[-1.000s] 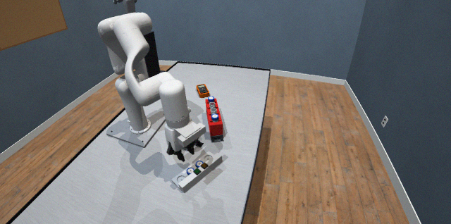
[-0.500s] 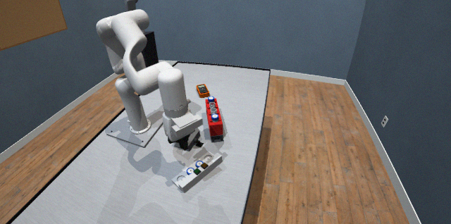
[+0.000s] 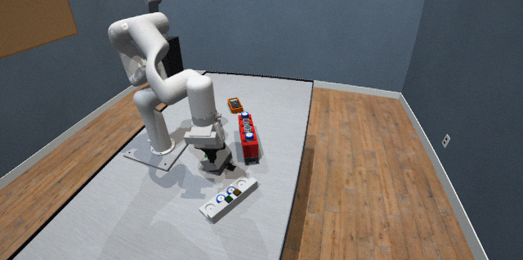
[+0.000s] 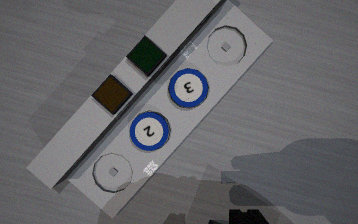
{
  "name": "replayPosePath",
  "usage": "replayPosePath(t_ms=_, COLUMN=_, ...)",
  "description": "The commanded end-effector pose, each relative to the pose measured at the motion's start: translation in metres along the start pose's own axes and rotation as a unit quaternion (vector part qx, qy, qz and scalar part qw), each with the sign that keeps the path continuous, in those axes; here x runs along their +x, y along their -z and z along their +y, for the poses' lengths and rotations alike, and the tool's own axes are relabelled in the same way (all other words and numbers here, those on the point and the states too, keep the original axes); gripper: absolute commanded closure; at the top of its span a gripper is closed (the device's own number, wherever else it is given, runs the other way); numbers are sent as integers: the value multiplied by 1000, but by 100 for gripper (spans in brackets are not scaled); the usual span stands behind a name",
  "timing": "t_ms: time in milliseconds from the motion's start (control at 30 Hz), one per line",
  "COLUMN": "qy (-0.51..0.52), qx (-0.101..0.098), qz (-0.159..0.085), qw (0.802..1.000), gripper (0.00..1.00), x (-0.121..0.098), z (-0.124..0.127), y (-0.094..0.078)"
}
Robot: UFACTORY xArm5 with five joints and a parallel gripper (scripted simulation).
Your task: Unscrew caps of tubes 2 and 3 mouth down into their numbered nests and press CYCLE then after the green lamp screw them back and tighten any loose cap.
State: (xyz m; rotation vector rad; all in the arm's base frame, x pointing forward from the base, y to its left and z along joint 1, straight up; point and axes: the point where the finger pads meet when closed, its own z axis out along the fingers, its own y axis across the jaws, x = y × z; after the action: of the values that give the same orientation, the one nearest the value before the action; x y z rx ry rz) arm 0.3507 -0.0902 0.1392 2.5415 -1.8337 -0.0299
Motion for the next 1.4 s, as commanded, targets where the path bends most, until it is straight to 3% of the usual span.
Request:
replayPosePath(t_ms=0, qy=-115, qx=10, qz=5, qw=993, gripper=100, x=-20, z=4, y=-3)
replayPosePath(t_ms=100, qy=-180, qx=11, qz=4, qw=984, gripper=100, x=-35, z=7, y=-7)
replayPosePath(t_ms=533, qy=-180, qx=11, qz=4, qw=984, gripper=100, x=-125, z=30, y=-30)
replayPosePath(t_ms=600, qy=-180, qx=11, qz=4, qw=984, gripper=100, x=-125, z=30, y=-30)
replayPosePath(t_ms=667, qy=-180, qx=11, qz=4, qw=984, gripper=100, x=-141, z=34, y=-34)
replayPosePath(t_ms=967, qy=-180, qx=11, qz=4, qw=984, gripper=100, x=-141, z=34, y=-34)
replayPosePath(t_ms=1100, qy=-180, qx=11, qz=4, qw=984, gripper=100, x=-141, z=34, y=-46)
replayPosePath(t_ms=1367, qy=-180, qx=11, qz=4, qw=984, gripper=100, x=-141, z=34, y=-52)
